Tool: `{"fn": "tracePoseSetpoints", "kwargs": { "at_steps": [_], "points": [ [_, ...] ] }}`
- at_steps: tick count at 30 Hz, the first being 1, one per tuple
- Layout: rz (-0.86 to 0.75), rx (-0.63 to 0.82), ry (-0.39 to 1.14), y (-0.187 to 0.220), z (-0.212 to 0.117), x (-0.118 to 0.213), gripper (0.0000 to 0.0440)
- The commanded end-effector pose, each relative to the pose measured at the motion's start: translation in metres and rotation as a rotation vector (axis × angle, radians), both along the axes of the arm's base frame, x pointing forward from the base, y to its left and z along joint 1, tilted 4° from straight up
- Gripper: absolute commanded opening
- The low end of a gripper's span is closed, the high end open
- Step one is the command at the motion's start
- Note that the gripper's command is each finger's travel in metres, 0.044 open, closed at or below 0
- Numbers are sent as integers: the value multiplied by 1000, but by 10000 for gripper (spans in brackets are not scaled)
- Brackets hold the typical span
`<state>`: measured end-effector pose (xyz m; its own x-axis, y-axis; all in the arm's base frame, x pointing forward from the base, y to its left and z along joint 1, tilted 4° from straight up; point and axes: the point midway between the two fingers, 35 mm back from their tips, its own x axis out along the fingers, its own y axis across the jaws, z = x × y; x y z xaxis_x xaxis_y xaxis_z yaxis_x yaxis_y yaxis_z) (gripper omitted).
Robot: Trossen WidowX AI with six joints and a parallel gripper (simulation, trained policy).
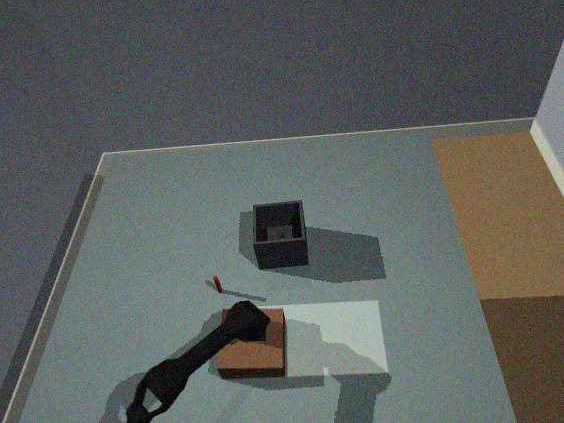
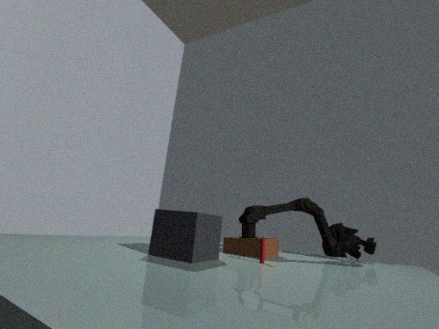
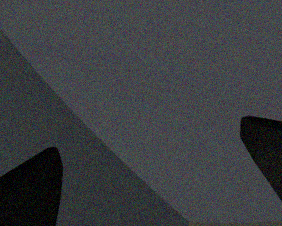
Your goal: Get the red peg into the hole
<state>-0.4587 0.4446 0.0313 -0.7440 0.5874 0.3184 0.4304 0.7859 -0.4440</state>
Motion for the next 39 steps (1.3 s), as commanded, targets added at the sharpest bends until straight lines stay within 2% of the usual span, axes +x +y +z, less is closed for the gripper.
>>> {"fn": "tracePoseSetpoints", "kwargs": {
  "at_steps": [1,2,20,39],
  "points": [
    [-12,-29,15,6,1,5,422],
    [-21,-59,30,11,1,10,439],
    [-202,-544,380,105,19,122,440],
    [-428,-899,895,170,41,267,440]
  ]
}}
